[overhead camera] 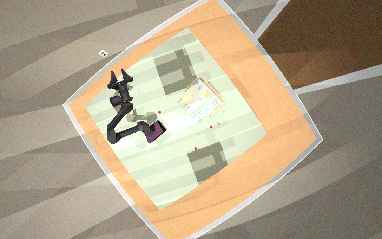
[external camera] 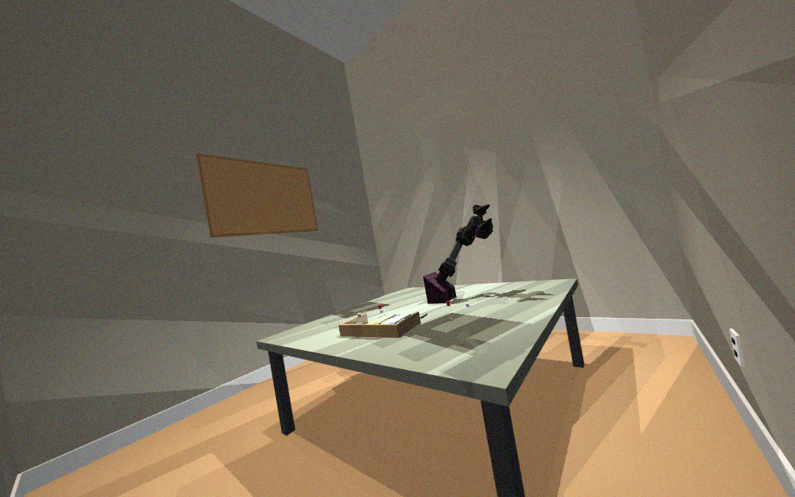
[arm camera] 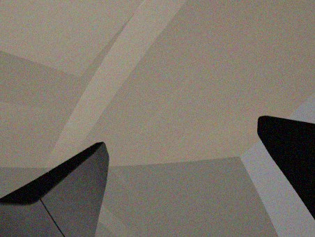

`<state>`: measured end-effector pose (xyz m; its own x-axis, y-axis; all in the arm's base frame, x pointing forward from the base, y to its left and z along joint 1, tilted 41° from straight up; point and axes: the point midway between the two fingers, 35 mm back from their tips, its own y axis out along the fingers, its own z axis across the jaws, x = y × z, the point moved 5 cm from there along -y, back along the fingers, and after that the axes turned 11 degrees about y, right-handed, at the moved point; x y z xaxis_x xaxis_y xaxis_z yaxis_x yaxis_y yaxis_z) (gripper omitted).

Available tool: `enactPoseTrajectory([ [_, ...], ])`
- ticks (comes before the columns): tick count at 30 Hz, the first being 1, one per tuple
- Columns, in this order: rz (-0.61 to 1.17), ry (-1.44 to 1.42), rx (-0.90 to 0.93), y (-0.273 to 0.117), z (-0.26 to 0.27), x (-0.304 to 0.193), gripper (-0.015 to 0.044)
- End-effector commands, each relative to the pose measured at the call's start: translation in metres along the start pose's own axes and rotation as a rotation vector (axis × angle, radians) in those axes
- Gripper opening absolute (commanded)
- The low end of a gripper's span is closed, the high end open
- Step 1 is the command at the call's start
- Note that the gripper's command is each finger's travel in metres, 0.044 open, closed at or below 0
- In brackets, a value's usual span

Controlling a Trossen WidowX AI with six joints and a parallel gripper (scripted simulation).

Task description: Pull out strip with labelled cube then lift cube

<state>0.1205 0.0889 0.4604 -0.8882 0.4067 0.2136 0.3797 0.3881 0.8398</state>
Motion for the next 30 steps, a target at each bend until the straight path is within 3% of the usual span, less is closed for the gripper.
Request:
enactPoseTrajectory([
  [1,0.005,0.003,0.008,0.000,0.002,-0.002,0.0400],
  [8,0.240,0.164,0.257,-0.010,0.059,-0.077,0.0400],
  [16,0.625,0.441,0.402,-0.059,0.097,-0.174,0.0400],
  [23,1.024,0.770,0.385,-0.133,0.111,-0.244,0.0400],
  [30,1.448,1.194,0.173,-0.228,0.113,-0.287,0.0400],
])
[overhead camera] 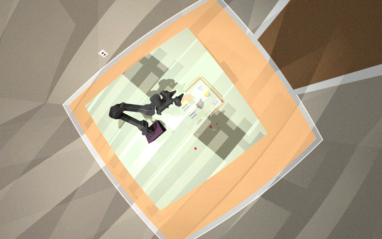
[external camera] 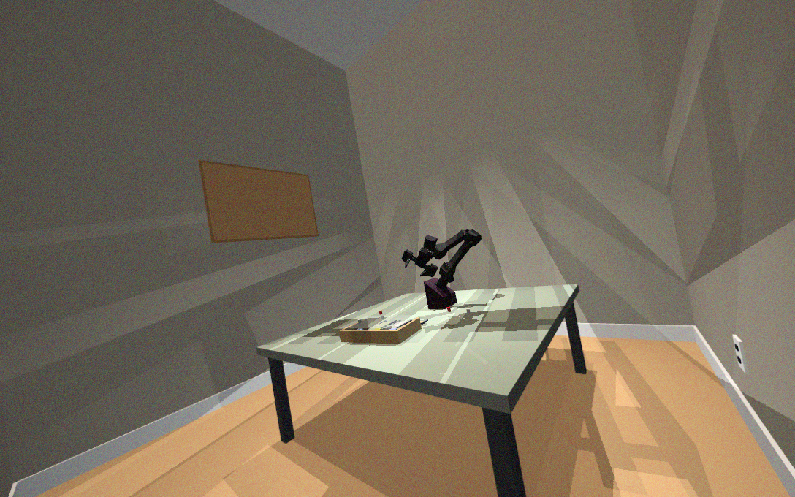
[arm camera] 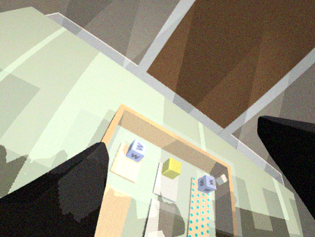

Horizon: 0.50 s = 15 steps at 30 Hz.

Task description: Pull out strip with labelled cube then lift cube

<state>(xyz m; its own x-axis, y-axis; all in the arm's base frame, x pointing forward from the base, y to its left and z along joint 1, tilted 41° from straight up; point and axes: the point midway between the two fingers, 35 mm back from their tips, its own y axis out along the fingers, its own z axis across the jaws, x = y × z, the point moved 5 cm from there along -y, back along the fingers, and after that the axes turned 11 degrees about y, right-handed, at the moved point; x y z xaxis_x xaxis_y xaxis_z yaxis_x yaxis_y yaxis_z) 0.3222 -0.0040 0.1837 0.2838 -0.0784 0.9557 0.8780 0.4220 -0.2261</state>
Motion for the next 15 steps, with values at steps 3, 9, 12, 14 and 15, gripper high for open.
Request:
enactPoseTrajectory([
  [3,0.203,0.525,-0.063,-0.016,-0.046,-0.071,0.0400],
  [9,0.272,0.803,-0.101,-0.029,-0.060,-0.103,0.0400],
  [12,0.272,0.803,-0.101,-0.029,-0.060,-0.103,0.0400],
  [14,0.272,0.803,-0.101,-0.029,-0.060,-0.103,0.0400],
  [15,0.272,0.803,-0.101,-0.029,-0.060,-0.103,0.0400],
])
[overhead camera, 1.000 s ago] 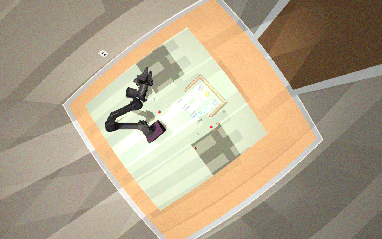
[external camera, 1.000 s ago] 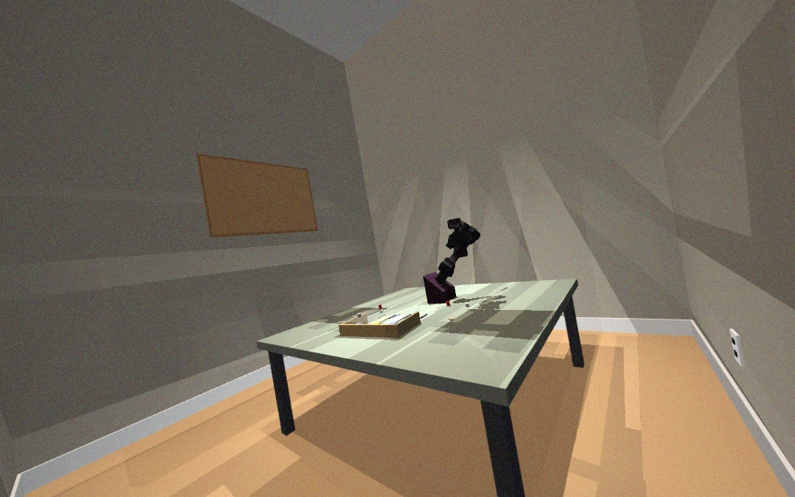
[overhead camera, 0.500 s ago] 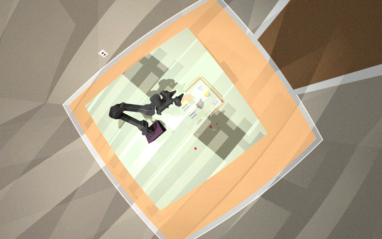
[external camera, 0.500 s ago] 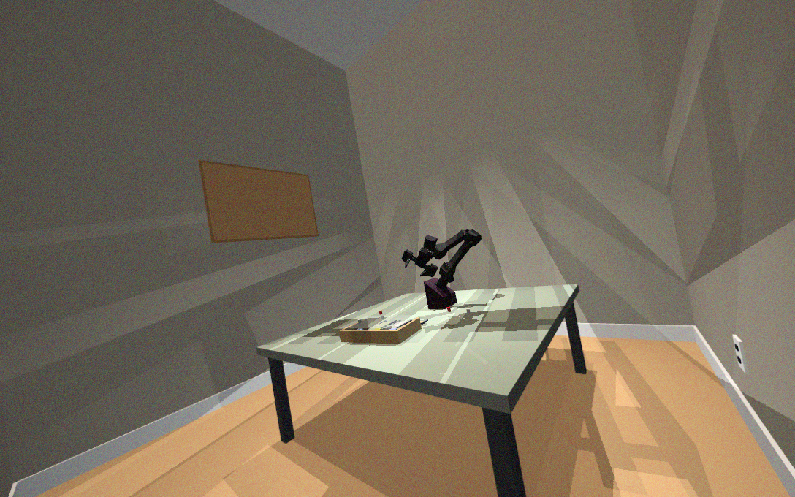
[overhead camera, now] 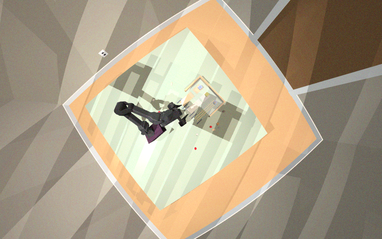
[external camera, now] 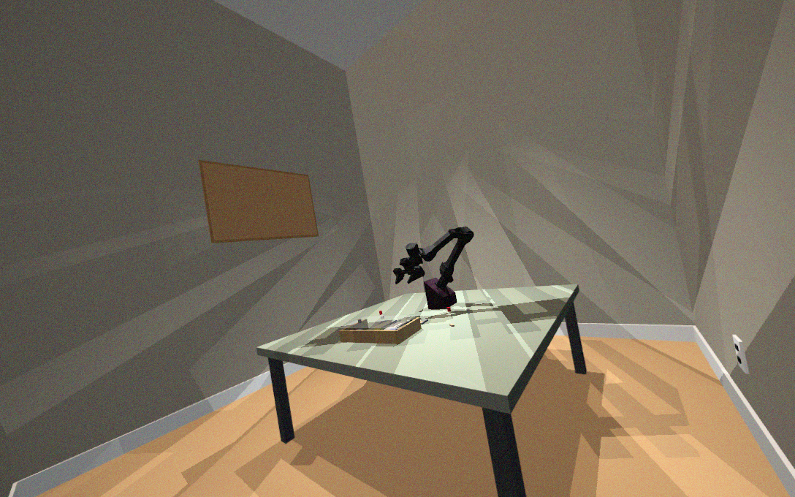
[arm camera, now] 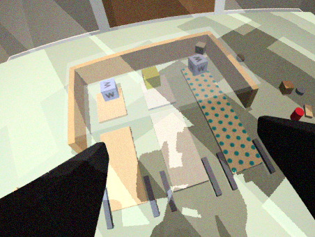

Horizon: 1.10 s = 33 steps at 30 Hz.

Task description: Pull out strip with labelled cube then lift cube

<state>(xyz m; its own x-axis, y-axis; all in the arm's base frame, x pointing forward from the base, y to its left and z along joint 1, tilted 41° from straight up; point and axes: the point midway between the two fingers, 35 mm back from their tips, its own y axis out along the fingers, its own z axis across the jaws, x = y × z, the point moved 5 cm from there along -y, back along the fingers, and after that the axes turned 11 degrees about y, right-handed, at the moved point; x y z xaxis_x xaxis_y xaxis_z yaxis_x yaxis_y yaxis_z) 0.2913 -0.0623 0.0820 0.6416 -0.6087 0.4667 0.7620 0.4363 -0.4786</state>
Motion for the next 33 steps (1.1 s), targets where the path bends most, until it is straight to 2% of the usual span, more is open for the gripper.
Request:
enactPoseTrajectory([
  [1,0.004,0.019,0.000,0.000,-0.001,-0.001,0.0400],
  [5,0.004,0.019,0.000,0.000,-0.001,-0.001,0.0400],
  [9,0.071,0.005,-0.040,0.015,-0.012,0.012,0.0295],
  [20,0.424,-0.061,-0.145,0.083,-0.057,0.041,0.0006],
  [33,0.896,-0.134,-0.114,0.146,-0.102,0.025,0.0000],
])
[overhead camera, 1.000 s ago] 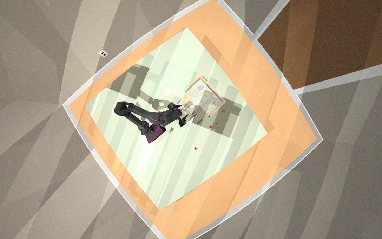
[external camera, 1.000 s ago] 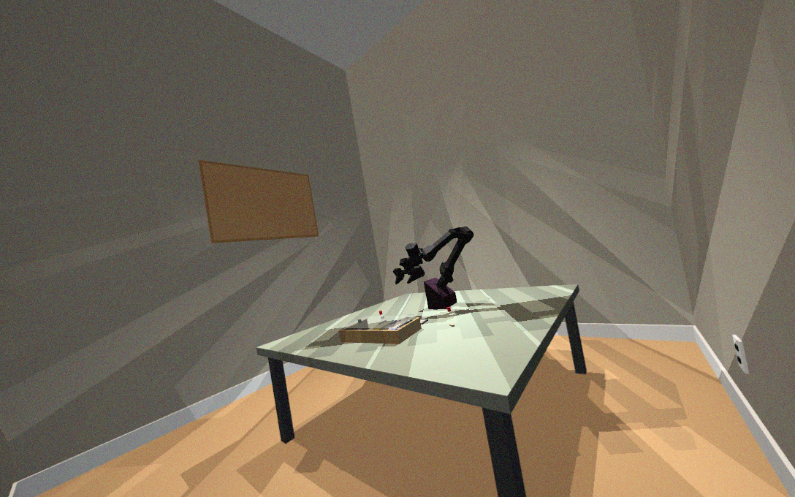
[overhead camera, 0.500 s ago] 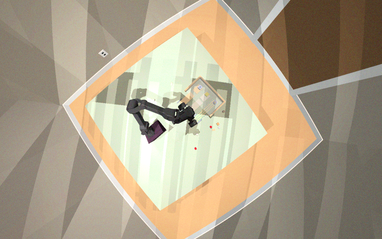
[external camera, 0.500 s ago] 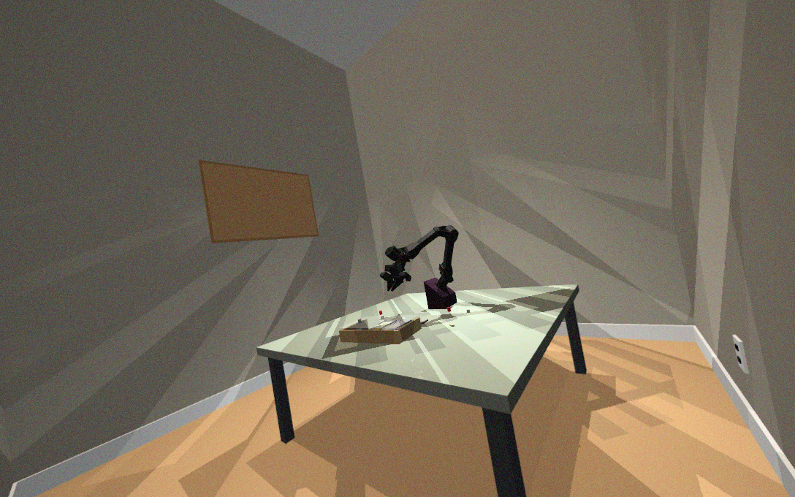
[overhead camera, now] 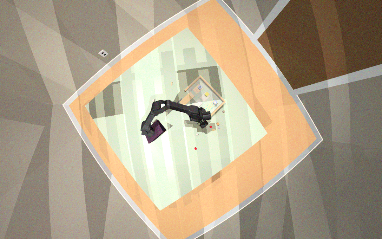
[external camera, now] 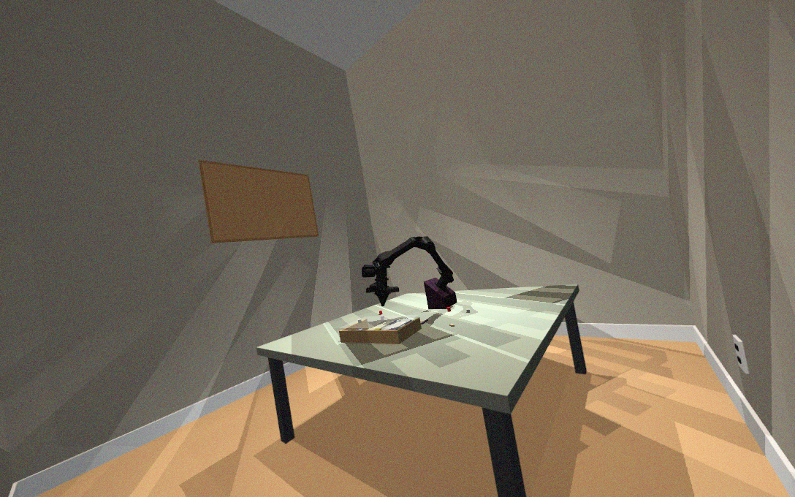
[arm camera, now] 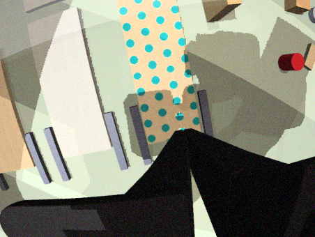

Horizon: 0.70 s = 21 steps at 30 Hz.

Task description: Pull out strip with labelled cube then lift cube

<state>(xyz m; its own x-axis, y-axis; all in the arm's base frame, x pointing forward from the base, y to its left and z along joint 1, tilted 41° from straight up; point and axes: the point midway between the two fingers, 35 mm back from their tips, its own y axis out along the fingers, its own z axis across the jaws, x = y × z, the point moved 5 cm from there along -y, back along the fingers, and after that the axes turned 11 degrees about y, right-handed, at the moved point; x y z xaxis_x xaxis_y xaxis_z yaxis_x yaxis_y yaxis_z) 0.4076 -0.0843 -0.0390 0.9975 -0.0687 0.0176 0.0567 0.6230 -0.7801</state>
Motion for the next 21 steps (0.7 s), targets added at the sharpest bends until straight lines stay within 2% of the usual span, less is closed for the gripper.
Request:
enactPoseTrajectory([
  [1,0.121,-0.037,0.020,0.016,-0.008,0.002,0.0000],
  [21,0.144,-0.044,0.026,0.044,-0.006,0.002,0.0000],
])
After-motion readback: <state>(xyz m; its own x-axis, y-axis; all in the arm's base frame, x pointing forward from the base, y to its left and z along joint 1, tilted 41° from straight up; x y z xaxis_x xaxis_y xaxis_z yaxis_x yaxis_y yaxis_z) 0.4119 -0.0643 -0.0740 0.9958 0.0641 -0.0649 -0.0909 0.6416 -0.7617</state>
